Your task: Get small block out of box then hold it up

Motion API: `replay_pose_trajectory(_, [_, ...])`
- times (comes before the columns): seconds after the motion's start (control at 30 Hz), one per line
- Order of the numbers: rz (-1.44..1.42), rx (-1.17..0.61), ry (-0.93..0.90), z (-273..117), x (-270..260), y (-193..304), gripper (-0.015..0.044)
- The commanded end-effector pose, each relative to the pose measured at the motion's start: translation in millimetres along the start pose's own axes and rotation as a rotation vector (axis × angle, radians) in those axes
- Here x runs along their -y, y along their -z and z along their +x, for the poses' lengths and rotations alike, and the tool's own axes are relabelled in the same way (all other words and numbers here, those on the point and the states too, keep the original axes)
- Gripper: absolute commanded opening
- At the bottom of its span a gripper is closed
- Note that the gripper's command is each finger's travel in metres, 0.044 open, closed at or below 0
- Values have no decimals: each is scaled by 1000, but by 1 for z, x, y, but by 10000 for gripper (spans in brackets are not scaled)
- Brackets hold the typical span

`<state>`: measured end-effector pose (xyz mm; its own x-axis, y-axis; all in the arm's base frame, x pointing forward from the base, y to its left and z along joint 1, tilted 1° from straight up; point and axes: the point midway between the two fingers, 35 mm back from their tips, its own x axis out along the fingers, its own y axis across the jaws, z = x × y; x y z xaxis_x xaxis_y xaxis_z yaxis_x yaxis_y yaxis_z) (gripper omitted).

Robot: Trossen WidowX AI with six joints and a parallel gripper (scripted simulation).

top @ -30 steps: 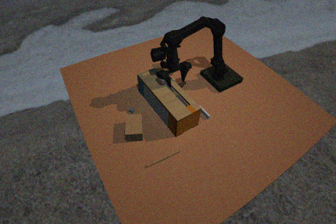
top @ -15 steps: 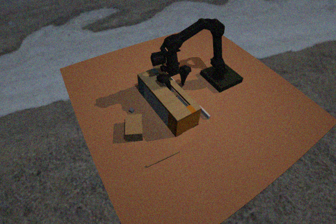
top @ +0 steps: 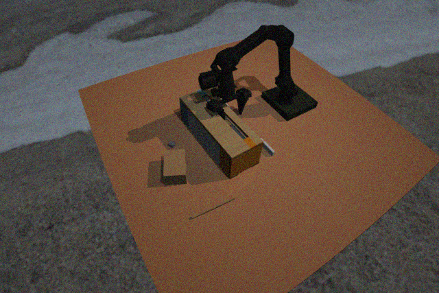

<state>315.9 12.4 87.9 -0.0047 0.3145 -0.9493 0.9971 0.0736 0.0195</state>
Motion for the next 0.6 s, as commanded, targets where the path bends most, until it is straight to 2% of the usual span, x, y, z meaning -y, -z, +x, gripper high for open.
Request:
replay_pose_trajectory(0.0, [-5, -4, -7, 3, 0, 12, 400])
replay_pose_trajectory(0.57, [-5, -8, -7, 16, 0, 52, 400])
